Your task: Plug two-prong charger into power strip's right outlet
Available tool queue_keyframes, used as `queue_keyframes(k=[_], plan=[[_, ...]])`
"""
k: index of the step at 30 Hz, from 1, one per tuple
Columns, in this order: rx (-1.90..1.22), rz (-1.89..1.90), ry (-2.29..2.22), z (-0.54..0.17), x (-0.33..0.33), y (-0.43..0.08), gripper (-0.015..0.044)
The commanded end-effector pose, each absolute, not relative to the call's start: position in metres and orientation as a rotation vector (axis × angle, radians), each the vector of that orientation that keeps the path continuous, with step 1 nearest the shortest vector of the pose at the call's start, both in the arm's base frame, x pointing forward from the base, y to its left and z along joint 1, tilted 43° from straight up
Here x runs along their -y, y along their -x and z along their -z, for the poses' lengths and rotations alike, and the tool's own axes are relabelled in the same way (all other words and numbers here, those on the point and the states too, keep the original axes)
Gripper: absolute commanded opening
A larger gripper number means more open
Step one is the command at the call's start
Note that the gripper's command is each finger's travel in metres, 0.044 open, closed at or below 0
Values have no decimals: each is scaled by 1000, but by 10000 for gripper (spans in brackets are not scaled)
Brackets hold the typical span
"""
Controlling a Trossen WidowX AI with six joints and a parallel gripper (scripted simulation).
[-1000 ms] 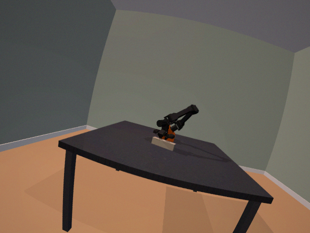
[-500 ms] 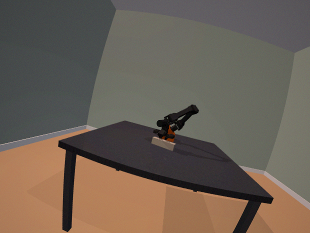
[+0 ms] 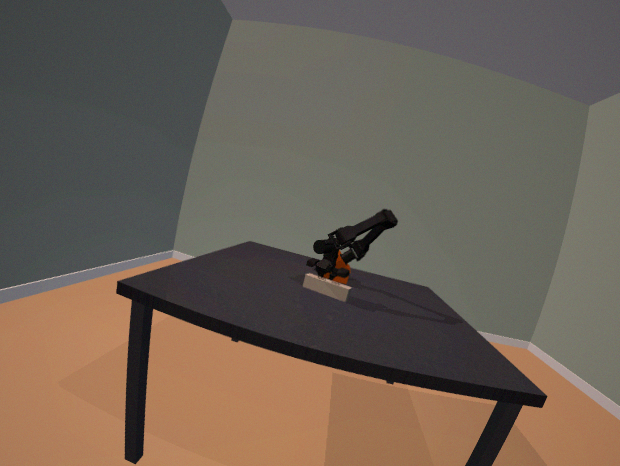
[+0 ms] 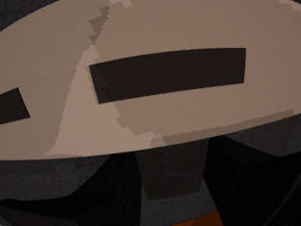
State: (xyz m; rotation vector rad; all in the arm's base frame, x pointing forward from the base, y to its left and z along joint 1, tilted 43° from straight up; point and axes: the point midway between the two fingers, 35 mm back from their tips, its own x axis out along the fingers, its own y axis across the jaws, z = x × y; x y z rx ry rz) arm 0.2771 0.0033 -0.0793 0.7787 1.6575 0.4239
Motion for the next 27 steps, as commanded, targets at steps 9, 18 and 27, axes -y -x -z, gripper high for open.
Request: queue_keyframes(k=[9,18,27], plan=[[-1644,-425,-777,79,-2,-283,0],[-1644,-425,-777,78,-1,-284,0],[-1643,-425,-777,77,0,-284,0]])
